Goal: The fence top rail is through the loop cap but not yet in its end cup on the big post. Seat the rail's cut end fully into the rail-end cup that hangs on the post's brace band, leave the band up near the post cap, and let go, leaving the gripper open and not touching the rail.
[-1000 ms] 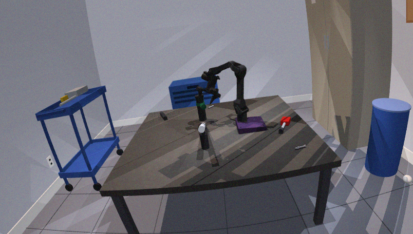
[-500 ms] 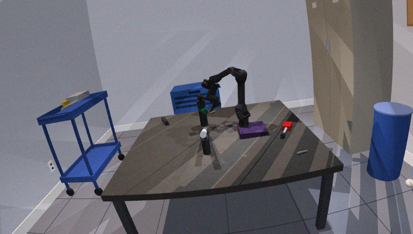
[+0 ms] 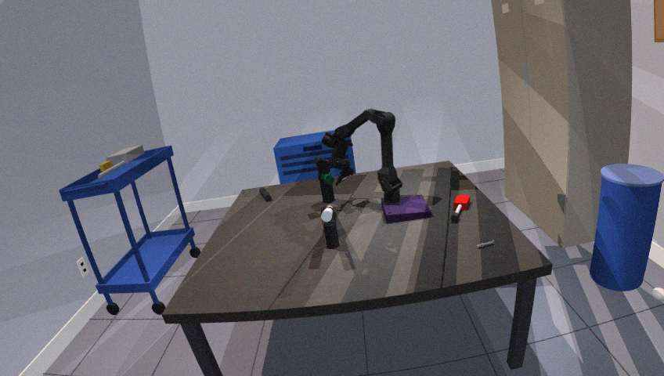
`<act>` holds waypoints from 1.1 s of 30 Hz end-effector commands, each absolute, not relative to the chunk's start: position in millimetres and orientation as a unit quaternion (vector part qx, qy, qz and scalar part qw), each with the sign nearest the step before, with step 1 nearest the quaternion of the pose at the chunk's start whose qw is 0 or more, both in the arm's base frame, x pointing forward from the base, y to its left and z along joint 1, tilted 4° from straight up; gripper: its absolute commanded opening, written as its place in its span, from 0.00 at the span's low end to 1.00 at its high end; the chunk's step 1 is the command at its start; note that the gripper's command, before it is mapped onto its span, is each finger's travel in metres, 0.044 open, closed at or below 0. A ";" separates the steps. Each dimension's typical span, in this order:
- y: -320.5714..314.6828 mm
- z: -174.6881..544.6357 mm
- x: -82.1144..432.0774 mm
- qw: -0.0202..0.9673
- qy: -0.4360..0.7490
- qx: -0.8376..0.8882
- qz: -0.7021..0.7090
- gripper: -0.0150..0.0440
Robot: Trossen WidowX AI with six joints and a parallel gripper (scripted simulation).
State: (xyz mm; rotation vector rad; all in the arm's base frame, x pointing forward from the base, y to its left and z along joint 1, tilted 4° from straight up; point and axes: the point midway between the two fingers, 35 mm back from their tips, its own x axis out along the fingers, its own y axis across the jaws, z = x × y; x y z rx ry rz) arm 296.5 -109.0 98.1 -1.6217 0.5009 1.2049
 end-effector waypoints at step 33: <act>-103.7 82.9 302.4 0.517 0.225 -0.662 0.494 0.25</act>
